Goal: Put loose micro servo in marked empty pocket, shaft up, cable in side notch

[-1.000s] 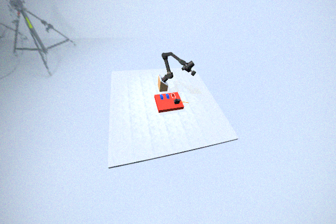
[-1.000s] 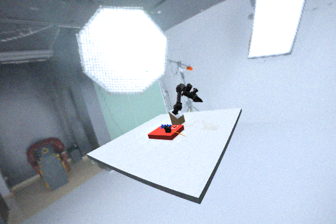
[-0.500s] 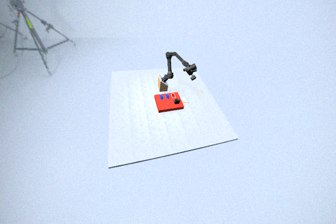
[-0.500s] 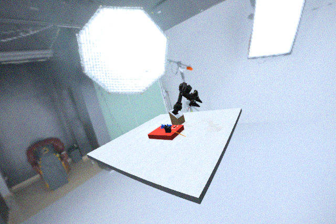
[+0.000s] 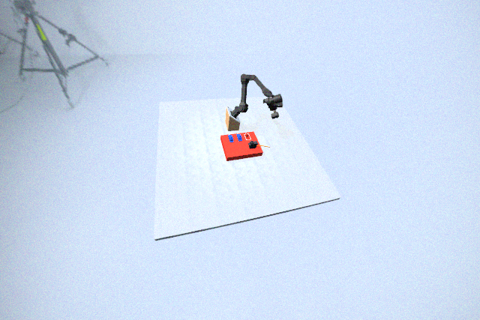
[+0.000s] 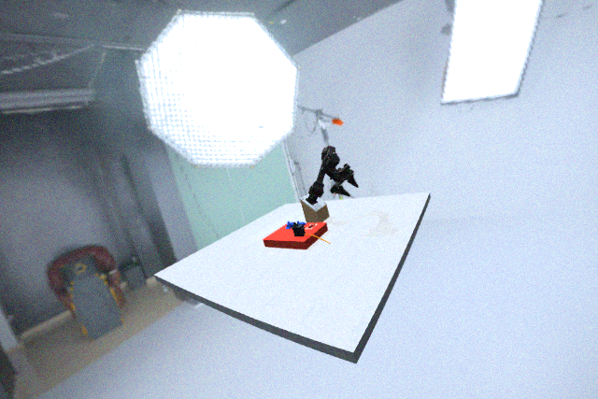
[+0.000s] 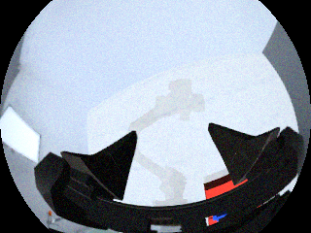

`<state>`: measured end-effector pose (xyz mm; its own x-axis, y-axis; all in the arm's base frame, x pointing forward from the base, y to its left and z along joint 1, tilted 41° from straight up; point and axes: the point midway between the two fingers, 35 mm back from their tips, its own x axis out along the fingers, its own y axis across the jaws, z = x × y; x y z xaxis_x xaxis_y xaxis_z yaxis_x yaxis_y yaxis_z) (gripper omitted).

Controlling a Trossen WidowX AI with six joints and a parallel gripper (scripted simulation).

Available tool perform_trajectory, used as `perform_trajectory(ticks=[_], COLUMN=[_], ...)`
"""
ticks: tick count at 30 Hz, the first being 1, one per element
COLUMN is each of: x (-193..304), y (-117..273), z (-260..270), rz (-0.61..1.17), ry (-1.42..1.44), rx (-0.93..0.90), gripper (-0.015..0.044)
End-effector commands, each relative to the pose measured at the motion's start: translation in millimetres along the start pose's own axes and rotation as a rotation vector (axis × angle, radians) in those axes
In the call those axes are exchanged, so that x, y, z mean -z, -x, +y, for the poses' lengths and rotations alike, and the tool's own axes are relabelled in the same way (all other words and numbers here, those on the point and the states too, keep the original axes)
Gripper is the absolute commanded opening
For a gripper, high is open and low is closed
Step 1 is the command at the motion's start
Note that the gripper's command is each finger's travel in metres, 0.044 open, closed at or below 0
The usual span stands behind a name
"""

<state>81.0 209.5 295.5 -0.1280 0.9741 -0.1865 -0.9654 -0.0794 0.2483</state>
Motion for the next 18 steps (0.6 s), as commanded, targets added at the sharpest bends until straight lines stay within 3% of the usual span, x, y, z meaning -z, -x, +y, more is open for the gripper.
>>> perform_trajectory(ticks=[1,18], x=[0.4,7.9], y=[-0.6,2.7], z=[-14.7,-68.8], rz=[0.017,0.055], ry=[-0.095,-0.496], rx=[0.046,0.200], gripper=[0.0440,0.0440])
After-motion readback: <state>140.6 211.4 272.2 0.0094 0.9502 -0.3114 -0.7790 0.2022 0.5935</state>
